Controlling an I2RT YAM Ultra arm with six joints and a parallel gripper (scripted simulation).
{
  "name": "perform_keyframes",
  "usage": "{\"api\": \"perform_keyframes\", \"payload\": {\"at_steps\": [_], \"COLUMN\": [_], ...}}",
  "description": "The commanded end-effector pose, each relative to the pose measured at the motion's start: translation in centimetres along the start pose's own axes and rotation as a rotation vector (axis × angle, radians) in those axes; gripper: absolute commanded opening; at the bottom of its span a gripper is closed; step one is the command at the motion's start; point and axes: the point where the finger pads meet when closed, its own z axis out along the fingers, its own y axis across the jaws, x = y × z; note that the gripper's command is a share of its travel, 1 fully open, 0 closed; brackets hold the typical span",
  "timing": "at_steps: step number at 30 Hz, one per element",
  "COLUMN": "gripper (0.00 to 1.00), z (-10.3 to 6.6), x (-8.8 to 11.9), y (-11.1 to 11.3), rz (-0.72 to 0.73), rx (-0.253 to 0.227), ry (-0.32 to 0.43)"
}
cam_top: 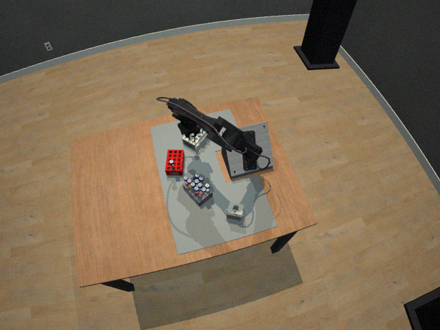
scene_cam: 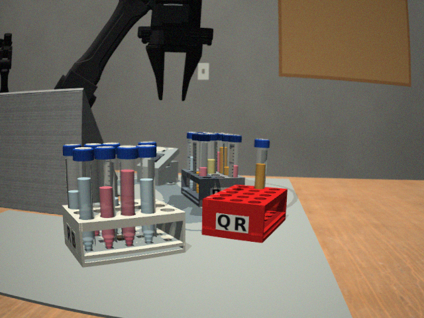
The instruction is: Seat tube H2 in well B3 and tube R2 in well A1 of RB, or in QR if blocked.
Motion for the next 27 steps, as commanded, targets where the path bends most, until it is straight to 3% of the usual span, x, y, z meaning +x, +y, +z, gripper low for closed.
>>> {"api": "perform_keyframes", "payload": {"at_steps": [1, 8, 10, 12, 27], "gripper": [0.3, 0.3, 0.3, 0.3, 0.3], "z": [-0.8, -1.0, -1.5, -0.9, -1.2], "x": [2.5, 4.8, 4.4, 3.9, 3.7], "y": [1.3, 3.0, 2.8, 2.6, 3.0], "rz": [-0.141, -0.313, -0.368, -0.422, -0.861], "rx": [-0.03, -0.034, -0.049, -0.042, -0.044], "ry": [0.005, -0.005, -0.015, 0.003, -0.016]}}
